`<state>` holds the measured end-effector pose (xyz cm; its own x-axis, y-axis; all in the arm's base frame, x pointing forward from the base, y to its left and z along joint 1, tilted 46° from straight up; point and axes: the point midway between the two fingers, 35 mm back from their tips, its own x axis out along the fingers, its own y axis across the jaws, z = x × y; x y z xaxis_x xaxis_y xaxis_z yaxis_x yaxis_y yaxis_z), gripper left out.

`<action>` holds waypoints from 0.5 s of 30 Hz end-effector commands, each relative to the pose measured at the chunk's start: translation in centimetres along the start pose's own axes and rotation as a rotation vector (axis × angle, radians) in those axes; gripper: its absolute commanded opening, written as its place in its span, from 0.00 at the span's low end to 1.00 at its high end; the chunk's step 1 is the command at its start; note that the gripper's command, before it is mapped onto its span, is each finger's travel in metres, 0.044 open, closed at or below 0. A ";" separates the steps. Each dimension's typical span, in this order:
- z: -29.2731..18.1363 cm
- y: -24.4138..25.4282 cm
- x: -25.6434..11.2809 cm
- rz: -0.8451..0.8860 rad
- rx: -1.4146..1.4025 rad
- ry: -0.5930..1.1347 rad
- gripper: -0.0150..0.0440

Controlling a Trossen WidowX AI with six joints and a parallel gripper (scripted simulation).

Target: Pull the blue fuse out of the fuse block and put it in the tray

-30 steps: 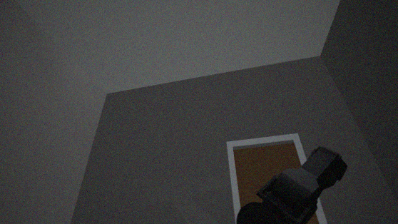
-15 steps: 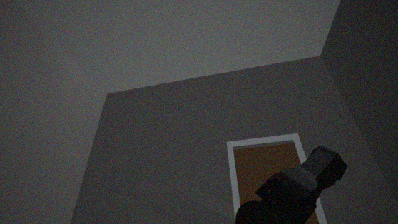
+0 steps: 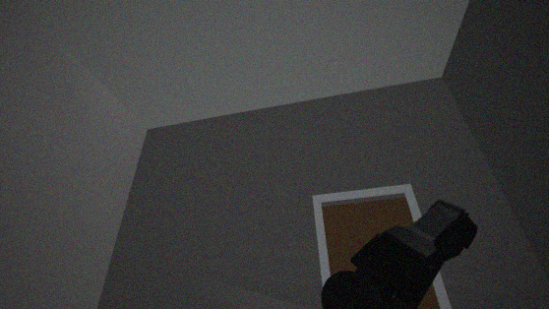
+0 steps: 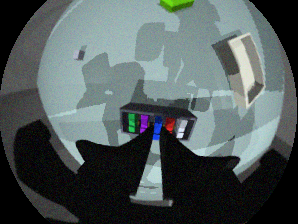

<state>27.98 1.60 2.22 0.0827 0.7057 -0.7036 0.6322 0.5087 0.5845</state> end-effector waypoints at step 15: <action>0.1 0.0 -1.0 -0.003 -0.007 -0.004 0.25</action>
<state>27.91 1.08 2.72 0.0824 0.7063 -0.7031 0.6340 0.5072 0.5838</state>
